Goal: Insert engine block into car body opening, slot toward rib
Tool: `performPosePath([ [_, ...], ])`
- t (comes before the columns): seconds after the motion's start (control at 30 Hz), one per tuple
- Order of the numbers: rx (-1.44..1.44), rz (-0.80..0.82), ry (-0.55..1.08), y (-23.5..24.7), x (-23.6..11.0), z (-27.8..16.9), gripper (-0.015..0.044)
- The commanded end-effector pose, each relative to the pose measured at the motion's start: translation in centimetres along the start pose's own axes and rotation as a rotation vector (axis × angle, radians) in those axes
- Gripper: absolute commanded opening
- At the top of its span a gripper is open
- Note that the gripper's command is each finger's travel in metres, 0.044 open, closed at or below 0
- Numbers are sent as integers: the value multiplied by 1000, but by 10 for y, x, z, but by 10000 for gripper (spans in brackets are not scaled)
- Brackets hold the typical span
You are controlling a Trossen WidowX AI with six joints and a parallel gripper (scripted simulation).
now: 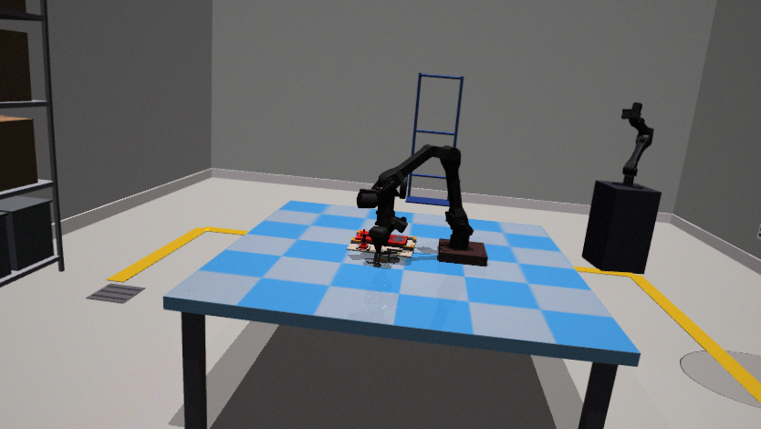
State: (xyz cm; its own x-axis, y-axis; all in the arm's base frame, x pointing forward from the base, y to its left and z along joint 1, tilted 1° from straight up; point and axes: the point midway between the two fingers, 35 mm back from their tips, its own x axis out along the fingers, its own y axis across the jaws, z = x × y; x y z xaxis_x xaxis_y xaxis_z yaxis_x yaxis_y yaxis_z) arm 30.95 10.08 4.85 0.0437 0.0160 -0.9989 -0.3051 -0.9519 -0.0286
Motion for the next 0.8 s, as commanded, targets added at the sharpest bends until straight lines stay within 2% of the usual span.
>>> performPosePath([
  [0.0, -4, 0, -10, 1, 8, 2, 440],
  [0.37, -4, 0, -10, 1, 23, 2, 440],
  [0.73, -4, 0, -10, 1, 23, 2, 151],
  [0.77, -4, 0, -10, 1, 23, 2, 145],
])
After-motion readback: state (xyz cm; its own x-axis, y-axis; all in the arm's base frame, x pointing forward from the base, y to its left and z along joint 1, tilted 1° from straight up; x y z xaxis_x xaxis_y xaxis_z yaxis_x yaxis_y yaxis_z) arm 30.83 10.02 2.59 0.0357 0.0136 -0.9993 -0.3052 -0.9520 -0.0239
